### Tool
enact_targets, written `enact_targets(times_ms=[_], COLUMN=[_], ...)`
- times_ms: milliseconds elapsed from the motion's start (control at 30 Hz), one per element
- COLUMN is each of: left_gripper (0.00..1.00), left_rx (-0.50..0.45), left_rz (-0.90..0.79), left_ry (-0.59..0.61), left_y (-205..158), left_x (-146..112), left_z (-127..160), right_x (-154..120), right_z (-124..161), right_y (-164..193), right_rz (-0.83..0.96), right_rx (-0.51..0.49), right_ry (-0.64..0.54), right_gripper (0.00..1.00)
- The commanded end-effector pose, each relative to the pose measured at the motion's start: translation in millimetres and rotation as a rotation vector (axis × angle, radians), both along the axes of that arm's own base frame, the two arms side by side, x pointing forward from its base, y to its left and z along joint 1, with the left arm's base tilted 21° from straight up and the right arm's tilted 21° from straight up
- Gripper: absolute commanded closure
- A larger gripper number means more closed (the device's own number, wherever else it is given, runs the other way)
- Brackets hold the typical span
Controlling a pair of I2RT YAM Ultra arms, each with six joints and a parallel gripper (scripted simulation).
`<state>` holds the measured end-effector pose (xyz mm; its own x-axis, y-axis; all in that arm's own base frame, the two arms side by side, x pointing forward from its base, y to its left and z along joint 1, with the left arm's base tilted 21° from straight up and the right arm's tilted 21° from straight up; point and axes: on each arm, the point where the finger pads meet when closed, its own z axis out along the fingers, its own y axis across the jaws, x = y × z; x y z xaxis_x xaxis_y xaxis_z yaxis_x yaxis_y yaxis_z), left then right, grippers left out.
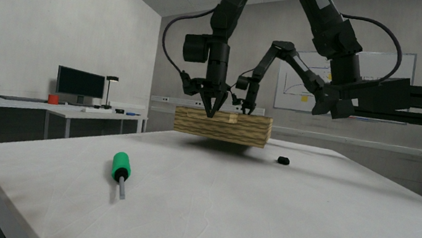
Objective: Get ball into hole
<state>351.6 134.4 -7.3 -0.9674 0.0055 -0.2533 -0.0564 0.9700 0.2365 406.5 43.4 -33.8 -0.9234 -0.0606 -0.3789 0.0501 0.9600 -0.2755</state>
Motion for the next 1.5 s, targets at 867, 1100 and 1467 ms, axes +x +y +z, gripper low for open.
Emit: enact_targets(times_ms=[867,1100,1467], left_gripper=[1.00,1.00,1.00], left_rx=[-0.047,-0.041,0.010], left_rz=[-0.035,-0.064,-0.036], left_ry=[-0.027,-0.118,-0.104], left_y=[-9.8,0.9,-8.4], left_x=[27.4,32.3,29.9], left_z=[28.8,25.5,43.3], right_x=[22.5,20.3,35.5], right_z=[51.9,43.7,49.2], right_y=[18.9,20.6,18.9], right_rz=[0.001,0.002,0.033], right_rx=[-0.022,-0.038,0.029], right_ry=[-0.052,-0.115,-0.138], right_gripper=[1.00,1.00,1.00])
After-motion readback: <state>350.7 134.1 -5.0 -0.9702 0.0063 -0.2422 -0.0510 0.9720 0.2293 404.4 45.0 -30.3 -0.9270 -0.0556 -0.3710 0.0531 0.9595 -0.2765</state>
